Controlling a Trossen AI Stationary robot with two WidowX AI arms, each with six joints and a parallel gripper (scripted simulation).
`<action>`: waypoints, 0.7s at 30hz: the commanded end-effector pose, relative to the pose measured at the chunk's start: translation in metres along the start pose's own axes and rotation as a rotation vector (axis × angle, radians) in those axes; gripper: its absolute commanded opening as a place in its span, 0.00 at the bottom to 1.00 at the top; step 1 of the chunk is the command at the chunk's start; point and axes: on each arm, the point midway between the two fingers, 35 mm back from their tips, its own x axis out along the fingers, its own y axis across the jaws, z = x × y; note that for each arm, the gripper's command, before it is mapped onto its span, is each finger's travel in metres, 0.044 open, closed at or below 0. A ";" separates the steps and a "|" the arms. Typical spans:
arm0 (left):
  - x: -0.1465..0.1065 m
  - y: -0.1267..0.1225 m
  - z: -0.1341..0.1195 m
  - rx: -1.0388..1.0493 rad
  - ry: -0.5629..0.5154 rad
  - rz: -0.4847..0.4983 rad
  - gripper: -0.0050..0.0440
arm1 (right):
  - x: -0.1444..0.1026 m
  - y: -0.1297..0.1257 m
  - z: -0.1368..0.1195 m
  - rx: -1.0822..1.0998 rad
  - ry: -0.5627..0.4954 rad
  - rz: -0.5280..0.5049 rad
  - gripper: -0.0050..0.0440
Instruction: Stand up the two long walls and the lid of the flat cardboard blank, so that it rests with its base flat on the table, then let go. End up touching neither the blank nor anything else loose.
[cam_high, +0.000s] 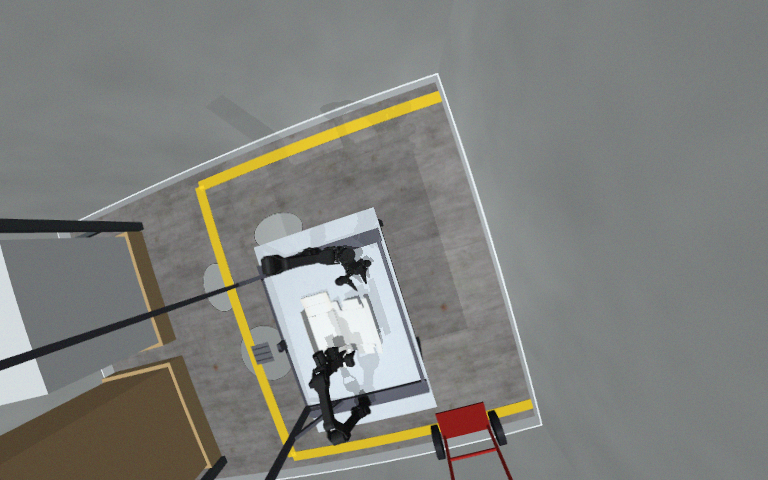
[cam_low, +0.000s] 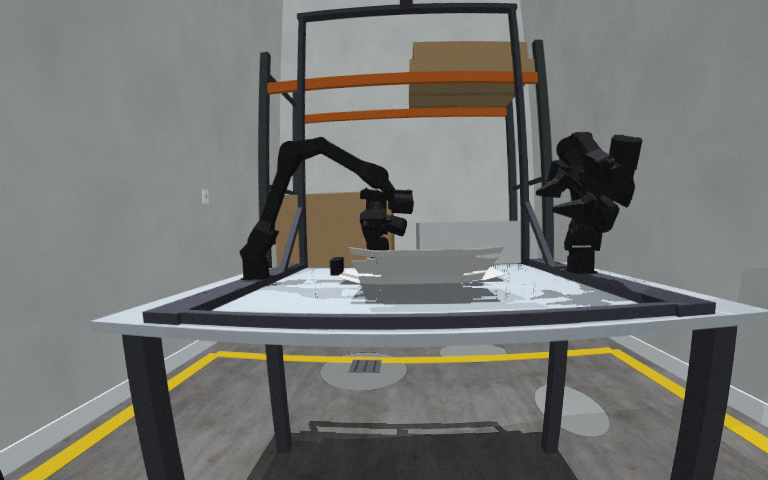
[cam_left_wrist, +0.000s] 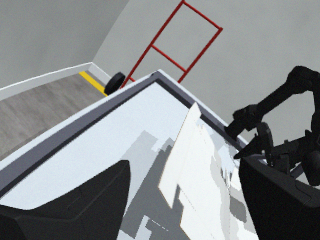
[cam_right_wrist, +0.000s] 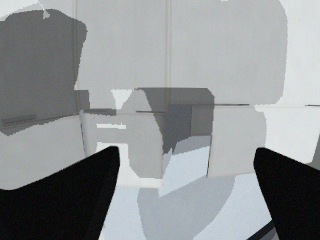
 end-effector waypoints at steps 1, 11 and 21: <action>-0.010 -0.011 -0.005 0.012 -0.041 -0.049 0.67 | -0.007 -0.003 0.003 0.019 -0.022 0.008 0.79; -0.019 -0.020 -0.015 0.039 -0.062 -0.103 0.62 | -0.008 -0.002 0.003 0.019 -0.023 0.011 0.74; 0.003 0.003 -0.034 -0.005 -0.042 -0.096 0.23 | -0.014 0.030 0.023 0.046 -0.083 0.144 0.52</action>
